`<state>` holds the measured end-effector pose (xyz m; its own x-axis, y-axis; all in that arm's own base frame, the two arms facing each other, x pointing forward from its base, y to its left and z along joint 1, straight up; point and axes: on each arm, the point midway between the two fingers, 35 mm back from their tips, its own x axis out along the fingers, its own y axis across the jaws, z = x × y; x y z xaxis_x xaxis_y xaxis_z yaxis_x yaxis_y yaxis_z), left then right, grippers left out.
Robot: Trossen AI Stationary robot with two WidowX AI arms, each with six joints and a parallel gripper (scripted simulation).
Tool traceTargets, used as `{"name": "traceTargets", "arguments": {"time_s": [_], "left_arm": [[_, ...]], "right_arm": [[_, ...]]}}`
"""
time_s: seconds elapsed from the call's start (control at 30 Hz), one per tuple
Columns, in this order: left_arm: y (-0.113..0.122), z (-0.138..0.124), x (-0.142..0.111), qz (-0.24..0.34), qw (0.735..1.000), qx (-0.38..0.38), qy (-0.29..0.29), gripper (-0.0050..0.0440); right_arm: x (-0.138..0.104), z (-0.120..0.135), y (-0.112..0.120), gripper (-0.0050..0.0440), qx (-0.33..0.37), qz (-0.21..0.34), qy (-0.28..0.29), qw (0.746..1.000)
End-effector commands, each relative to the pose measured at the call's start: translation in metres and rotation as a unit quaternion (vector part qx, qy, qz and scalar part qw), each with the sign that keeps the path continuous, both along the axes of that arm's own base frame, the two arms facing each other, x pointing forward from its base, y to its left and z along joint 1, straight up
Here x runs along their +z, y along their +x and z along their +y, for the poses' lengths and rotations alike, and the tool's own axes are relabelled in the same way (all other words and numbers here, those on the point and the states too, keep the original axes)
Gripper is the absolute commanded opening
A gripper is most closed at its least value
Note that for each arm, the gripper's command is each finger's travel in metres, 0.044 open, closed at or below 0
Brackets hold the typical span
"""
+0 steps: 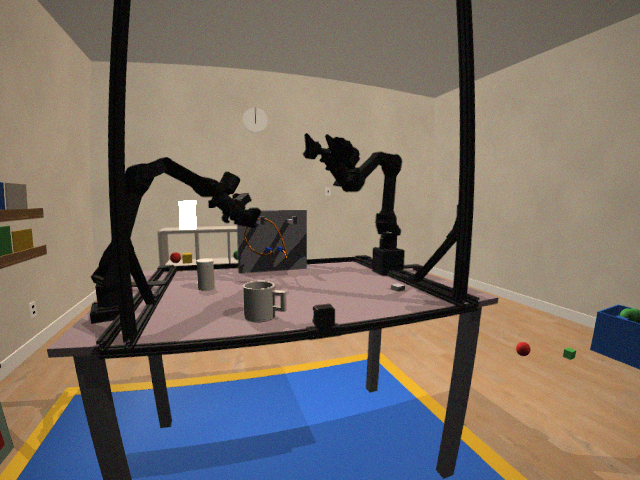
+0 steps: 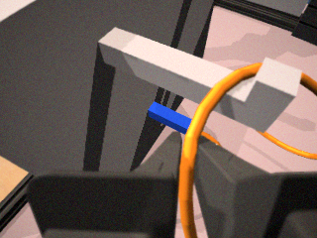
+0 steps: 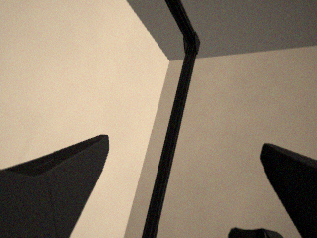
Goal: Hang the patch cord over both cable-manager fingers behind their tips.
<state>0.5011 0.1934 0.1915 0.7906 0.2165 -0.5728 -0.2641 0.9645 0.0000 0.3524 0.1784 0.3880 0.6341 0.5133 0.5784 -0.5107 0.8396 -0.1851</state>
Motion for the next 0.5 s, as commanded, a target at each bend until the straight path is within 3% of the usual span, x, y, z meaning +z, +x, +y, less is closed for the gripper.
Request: {"name": "traceTargets", "arguments": {"time_s": [0.0,0.03,0.07,0.47], "left_arm": [[0.0,0.0,0.012,-0.012,1.0,0.0,0.005,0.0025],[0.0,0.0,0.012,-0.012,1.0,0.0,0.005,0.0025],[0.0,0.0,0.012,-0.012,1.0,0.0,0.005,0.0025],[0.0,0.0,0.012,-0.012,1.0,0.0,0.005,0.0025]], "right_arm": [[-0.023,-0.009,0.012,0.044,-0.013,0.028,-0.01,0.999],[-0.023,-0.009,0.012,0.044,-0.013,0.028,-0.01,0.999],[-0.044,-0.018,0.02,0.044,-0.025,0.054,-0.018,0.998],[-0.137,-0.061,0.043,0.044,-0.08,0.171,-0.047,0.981]]}}
